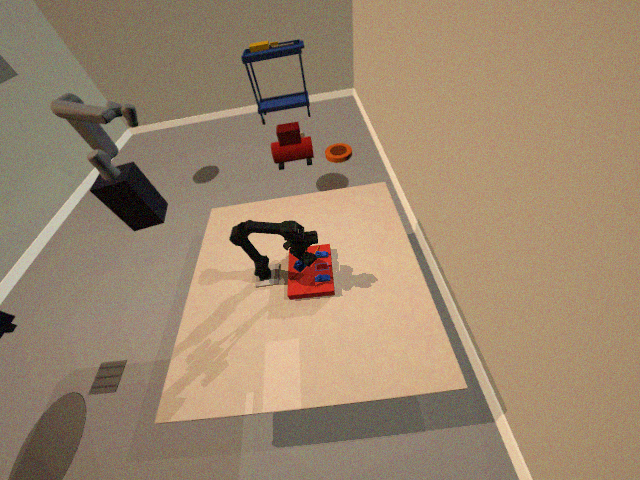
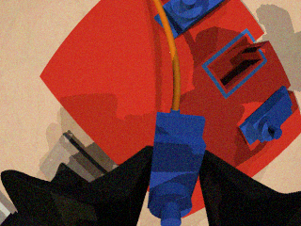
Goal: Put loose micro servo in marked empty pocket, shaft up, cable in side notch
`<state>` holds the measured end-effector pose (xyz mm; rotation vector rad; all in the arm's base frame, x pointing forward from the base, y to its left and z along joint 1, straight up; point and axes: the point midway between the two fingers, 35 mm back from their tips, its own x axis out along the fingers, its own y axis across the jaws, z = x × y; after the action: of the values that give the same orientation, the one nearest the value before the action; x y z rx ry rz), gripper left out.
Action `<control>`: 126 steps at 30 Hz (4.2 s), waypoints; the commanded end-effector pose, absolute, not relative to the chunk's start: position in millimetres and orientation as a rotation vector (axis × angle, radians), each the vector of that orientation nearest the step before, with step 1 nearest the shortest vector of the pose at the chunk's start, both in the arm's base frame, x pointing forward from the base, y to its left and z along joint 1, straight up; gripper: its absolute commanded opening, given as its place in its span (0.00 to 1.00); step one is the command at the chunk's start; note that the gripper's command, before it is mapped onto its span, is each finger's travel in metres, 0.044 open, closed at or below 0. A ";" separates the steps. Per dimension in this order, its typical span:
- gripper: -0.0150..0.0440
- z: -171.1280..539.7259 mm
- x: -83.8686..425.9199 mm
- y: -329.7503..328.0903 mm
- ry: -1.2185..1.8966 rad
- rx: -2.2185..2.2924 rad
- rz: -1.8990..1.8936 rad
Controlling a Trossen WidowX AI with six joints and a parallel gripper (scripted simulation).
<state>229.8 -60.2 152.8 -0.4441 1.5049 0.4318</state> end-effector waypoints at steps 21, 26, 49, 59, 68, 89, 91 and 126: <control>0.25 153.6 228.9 -60.6 1.541 0.158 -0.162; 0.25 153.6 228.9 -60.6 1.541 0.158 -0.162; 0.25 157.1 309.6 -78.1 1.535 0.157 -0.162; 0.25 158.1 335.4 -83.7 1.532 0.165 -0.170; 0.25 151.6 336.3 -84.0 1.532 0.165 -0.170; 0.25 137.9 337.9 -84.4 1.532 0.165 -0.170; 0.25 136.8 337.9 -84.4 1.532 0.165 -0.170; 0.25 121.6 338.4 -84.5 1.532 0.165 -0.170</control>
<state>337.5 -84.2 126.1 0.1640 1.5327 -0.1661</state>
